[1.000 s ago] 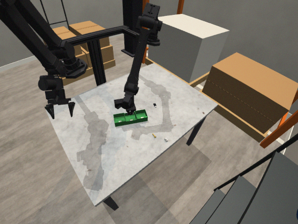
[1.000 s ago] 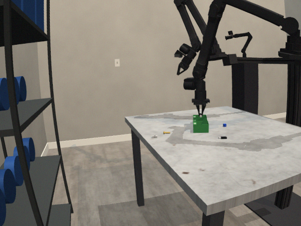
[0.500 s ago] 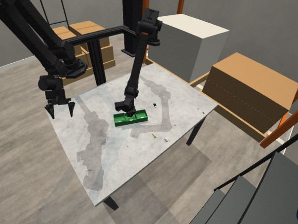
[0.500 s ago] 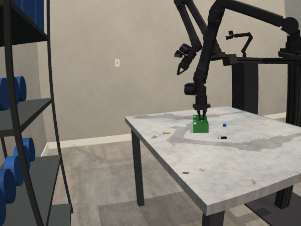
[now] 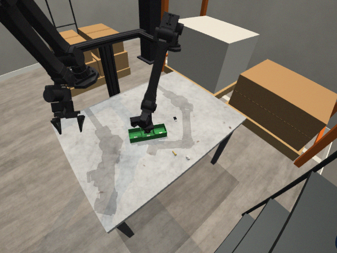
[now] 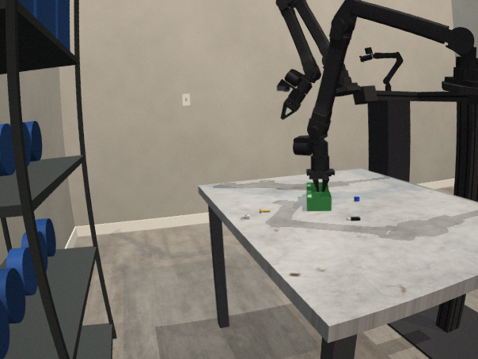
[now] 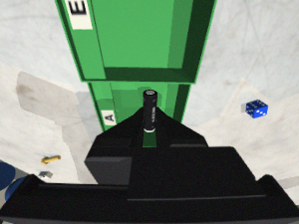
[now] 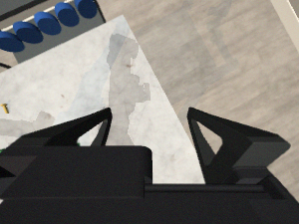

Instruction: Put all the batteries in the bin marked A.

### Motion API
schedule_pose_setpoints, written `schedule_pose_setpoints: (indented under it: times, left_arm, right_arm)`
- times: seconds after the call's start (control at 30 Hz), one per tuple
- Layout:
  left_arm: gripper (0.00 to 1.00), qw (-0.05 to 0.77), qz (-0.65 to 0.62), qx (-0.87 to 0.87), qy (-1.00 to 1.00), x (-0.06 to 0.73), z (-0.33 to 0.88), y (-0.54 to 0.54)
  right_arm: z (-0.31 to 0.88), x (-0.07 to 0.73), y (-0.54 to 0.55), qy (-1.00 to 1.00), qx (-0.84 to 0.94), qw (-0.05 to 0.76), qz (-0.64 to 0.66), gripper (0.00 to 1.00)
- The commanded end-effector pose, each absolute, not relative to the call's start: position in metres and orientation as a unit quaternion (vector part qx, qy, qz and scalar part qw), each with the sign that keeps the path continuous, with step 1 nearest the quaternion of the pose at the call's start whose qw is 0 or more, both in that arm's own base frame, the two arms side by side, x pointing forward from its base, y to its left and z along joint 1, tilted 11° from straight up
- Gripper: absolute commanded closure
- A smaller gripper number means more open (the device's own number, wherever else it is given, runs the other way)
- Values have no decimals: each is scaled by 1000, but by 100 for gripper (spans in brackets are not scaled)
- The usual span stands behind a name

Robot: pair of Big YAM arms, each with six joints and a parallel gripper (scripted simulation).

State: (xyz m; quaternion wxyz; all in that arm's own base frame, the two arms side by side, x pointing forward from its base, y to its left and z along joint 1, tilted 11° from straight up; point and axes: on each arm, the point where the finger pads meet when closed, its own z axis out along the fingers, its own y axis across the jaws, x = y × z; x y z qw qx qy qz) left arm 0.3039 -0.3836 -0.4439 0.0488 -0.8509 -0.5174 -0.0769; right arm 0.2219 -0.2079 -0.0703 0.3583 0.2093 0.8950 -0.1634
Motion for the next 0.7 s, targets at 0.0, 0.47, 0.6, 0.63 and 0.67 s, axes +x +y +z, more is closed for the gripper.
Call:
schedule_pose_setpoints:
  times: [0.0, 0.47, 0.6, 0.63, 0.67]
  left_arm:
    - [91, 50, -78, -852, -515, 307, -450, -386]
    - [72, 54, -78, -852, -515, 304, -451, -382]
    - [72, 55, -78, -852, -514, 304, -451, -381]
    - [72, 55, -78, -852, -514, 304, -451, -381]
    - [72, 55, -78, -852, -514, 304, -451, -381]
  right_arm:
    - [-64, 220, -209, 893, 208, 362, -168, 0]
    - [-64, 220, -209, 893, 208, 362, -168, 0]
    - [-64, 220, -209, 893, 208, 362, -168, 0]
    - [-64, 220, -209, 893, 208, 362, -168, 0]
    - [-64, 220, -209, 893, 208, 362, -168, 0]
